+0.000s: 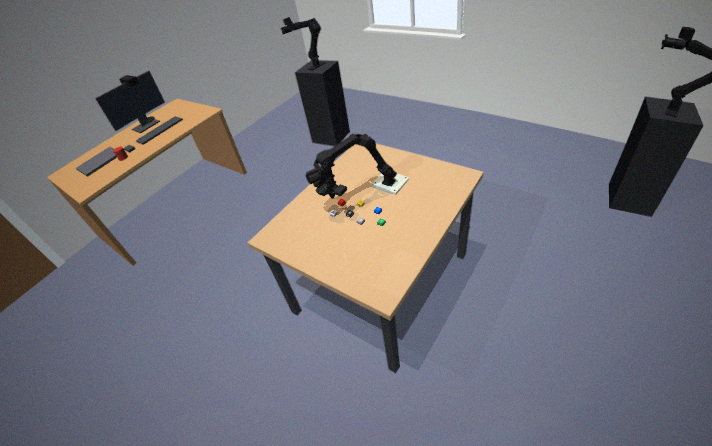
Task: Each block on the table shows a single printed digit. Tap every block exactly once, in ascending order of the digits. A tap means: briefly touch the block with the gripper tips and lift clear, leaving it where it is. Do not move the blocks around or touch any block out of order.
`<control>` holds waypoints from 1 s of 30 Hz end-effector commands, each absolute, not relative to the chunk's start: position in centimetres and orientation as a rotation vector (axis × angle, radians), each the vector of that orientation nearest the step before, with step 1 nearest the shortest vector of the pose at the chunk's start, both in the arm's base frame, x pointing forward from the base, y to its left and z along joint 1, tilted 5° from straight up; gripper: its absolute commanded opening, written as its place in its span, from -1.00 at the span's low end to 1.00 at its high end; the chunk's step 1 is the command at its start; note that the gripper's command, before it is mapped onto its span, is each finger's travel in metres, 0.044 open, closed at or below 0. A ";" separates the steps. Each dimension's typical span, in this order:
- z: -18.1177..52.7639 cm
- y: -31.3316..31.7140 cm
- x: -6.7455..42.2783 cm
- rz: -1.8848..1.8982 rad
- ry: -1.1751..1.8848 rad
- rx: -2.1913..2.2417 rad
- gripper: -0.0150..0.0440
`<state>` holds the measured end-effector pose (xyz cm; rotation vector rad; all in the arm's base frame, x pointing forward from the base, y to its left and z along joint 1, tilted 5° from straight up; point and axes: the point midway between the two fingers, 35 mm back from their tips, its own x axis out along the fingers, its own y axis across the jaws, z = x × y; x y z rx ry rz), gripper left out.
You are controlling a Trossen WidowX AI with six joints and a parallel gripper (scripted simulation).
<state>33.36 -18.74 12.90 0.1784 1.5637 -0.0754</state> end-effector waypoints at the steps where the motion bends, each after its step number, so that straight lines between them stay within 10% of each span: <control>1: 12.7 -20.1 33.7 -0.060 1.562 0.161 -0.42; 30: 2.5 -19.5 33.8 -0.060 1.562 0.161 -0.42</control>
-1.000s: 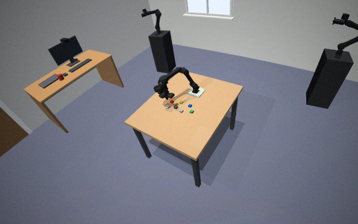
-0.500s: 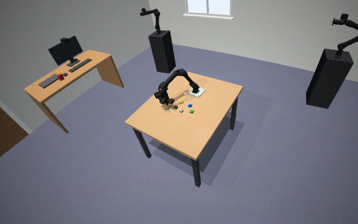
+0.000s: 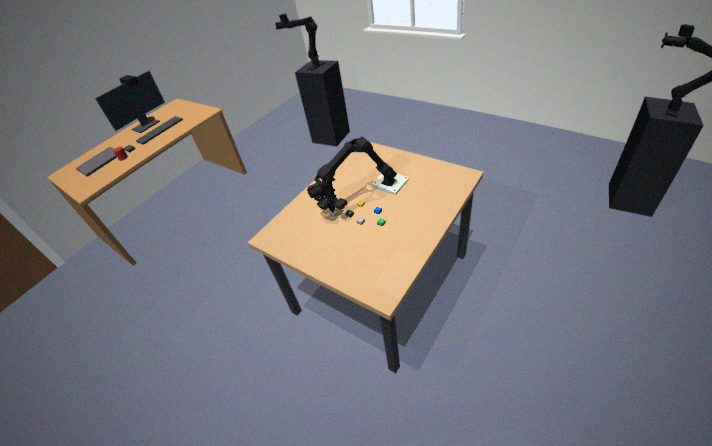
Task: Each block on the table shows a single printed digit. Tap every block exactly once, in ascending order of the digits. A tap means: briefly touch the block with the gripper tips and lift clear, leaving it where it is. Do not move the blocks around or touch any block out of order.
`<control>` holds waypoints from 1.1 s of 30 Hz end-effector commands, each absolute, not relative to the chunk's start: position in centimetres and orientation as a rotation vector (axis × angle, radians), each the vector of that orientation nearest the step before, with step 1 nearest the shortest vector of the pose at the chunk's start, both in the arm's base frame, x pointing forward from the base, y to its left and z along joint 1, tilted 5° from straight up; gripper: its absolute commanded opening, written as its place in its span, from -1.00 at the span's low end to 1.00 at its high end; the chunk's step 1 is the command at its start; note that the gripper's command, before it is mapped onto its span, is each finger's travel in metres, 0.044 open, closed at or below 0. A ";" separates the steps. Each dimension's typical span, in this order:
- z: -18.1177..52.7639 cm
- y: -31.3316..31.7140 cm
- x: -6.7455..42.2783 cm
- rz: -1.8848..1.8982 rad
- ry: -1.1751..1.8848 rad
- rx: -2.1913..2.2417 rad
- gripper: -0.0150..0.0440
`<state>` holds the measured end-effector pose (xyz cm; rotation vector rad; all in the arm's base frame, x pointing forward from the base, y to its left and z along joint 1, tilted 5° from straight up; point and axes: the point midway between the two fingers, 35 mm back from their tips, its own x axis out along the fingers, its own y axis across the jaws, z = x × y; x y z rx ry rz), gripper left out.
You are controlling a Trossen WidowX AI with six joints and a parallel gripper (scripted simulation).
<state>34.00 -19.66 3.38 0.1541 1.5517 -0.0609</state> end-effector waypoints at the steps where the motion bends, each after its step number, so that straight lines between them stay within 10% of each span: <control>1: 2.3 -19.5 33.8 -0.060 1.562 0.161 -0.42; 22: 4.6 -19.6 33.7 -0.060 1.562 0.161 -0.42; 33: 8.6 -6.8 36.2 -0.050 1.552 0.149 0.56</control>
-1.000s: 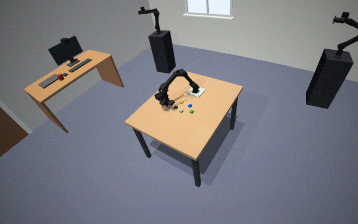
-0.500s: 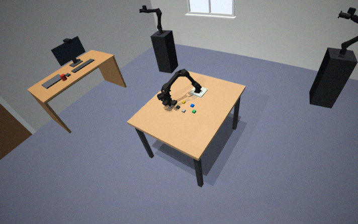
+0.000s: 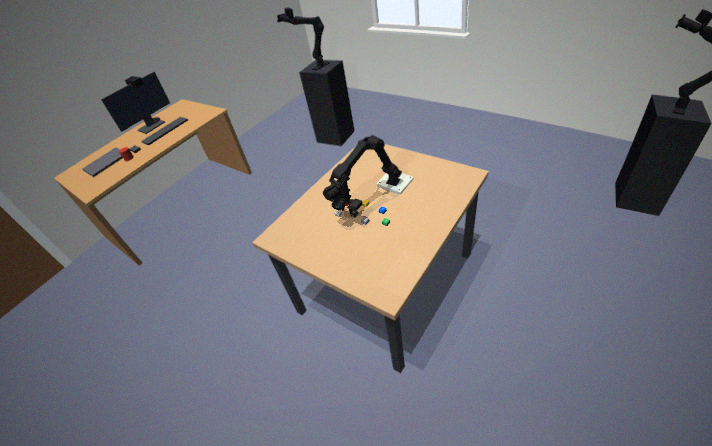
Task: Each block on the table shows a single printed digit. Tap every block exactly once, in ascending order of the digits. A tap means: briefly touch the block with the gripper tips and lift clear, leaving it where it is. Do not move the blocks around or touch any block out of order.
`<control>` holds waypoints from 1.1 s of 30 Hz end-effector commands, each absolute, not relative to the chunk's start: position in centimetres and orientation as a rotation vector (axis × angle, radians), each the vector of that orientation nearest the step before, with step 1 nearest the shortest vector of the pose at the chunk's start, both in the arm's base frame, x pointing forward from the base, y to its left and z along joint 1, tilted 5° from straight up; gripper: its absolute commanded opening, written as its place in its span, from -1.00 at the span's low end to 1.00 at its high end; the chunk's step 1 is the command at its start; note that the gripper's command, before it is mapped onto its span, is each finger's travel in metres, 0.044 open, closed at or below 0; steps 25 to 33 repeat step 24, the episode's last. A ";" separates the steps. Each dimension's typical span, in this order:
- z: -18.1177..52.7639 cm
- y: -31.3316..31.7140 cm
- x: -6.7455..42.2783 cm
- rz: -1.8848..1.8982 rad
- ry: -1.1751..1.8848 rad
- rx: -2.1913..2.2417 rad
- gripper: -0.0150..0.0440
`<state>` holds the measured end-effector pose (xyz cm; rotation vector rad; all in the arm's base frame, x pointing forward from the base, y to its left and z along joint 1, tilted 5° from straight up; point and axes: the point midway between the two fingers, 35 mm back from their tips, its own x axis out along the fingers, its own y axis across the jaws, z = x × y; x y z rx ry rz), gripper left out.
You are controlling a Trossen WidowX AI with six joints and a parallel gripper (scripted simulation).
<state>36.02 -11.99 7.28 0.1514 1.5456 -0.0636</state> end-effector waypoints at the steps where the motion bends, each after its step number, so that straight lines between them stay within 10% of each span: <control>1: 9.1 -5.2 36.1 -0.050 1.552 0.150 0.64; 15: 14.9 14.3 27.9 -0.039 1.565 0.181 0.86; 33: 15.3 15.3 26.9 -0.038 1.568 0.183 0.86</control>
